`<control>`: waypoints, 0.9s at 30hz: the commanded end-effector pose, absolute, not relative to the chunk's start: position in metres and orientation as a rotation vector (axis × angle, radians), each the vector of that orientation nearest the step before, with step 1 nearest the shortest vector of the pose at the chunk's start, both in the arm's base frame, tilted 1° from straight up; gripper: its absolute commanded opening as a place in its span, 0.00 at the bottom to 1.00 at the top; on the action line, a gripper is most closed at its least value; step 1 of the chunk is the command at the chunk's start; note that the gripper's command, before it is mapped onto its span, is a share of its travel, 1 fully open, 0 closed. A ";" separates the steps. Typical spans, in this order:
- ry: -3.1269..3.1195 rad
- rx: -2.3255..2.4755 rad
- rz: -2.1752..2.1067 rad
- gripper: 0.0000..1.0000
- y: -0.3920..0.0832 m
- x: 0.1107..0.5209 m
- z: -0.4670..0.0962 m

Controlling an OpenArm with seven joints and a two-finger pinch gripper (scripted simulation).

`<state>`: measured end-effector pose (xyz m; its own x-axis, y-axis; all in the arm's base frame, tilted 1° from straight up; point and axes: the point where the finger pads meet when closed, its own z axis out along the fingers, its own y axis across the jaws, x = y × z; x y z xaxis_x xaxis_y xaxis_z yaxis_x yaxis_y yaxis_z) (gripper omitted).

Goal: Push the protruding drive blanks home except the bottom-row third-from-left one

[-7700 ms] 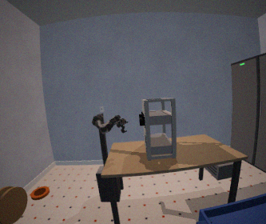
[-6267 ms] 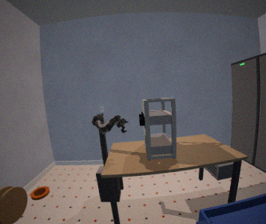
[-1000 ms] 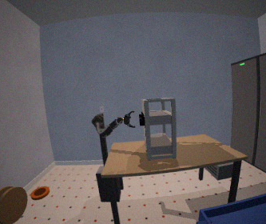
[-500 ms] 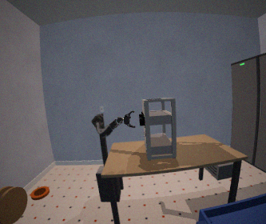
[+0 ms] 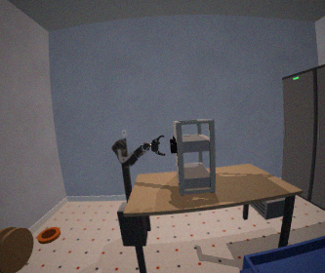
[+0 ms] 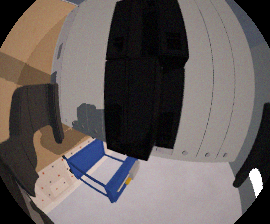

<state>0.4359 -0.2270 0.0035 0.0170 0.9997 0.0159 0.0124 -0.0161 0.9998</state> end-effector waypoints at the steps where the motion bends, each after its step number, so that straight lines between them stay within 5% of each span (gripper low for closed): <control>1: 1.197 1.230 1.207 1.00 -0.226 0.436 0.005; 10: 1.197 1.230 1.207 1.00 -0.226 0.436 0.005; 11: 1.197 1.230 1.207 0.00 -0.226 0.436 0.005; 27: 1.197 1.230 1.207 0.00 -0.226 0.436 0.005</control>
<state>0.4359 -0.2269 0.0035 0.0169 0.9997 0.0158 0.0124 -0.0160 0.9998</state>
